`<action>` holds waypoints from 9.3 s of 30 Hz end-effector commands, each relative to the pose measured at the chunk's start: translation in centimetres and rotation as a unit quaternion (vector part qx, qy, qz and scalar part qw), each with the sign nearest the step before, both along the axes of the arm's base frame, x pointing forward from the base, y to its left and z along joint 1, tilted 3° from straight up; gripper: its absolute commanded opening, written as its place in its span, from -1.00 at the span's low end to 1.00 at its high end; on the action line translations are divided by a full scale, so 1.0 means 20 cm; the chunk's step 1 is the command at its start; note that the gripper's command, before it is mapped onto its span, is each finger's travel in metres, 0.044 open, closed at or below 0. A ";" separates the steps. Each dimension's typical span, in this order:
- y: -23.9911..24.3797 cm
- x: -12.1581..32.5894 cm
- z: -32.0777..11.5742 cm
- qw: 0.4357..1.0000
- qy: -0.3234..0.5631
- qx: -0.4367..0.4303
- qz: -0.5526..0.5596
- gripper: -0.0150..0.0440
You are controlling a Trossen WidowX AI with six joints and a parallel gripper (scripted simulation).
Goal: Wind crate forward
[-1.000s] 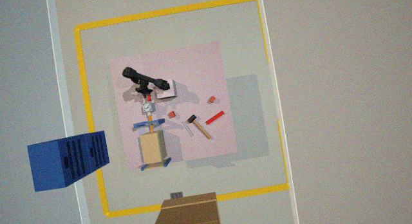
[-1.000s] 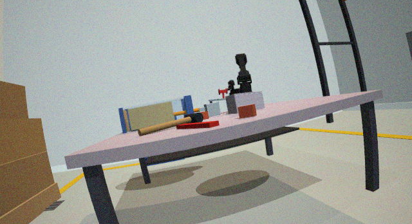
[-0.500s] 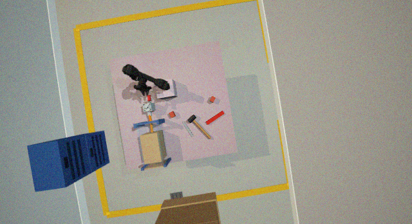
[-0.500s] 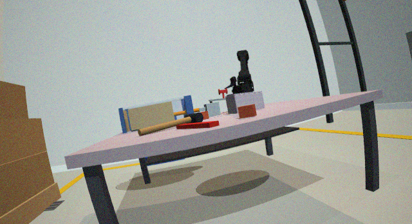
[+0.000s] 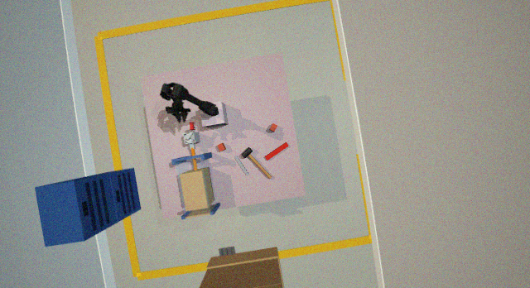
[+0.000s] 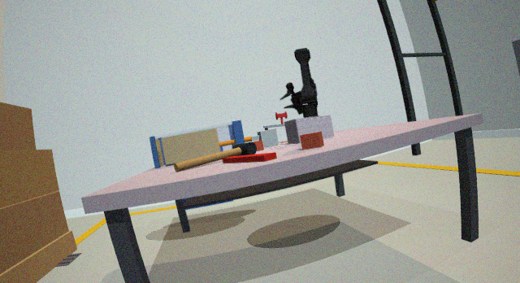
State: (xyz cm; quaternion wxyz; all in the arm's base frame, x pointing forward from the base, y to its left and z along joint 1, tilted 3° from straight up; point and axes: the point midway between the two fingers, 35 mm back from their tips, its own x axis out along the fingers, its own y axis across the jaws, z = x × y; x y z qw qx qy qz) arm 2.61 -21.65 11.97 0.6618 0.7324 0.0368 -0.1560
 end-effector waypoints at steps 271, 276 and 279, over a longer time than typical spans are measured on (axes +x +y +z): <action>-0.05 0.57 -0.57 0.733 0.605 -0.078 0.300 -0.49; -0.05 0.57 -0.57 0.730 0.604 -0.085 0.308 -0.49; -0.05 0.56 -0.57 0.726 0.603 -0.091 0.317 -0.49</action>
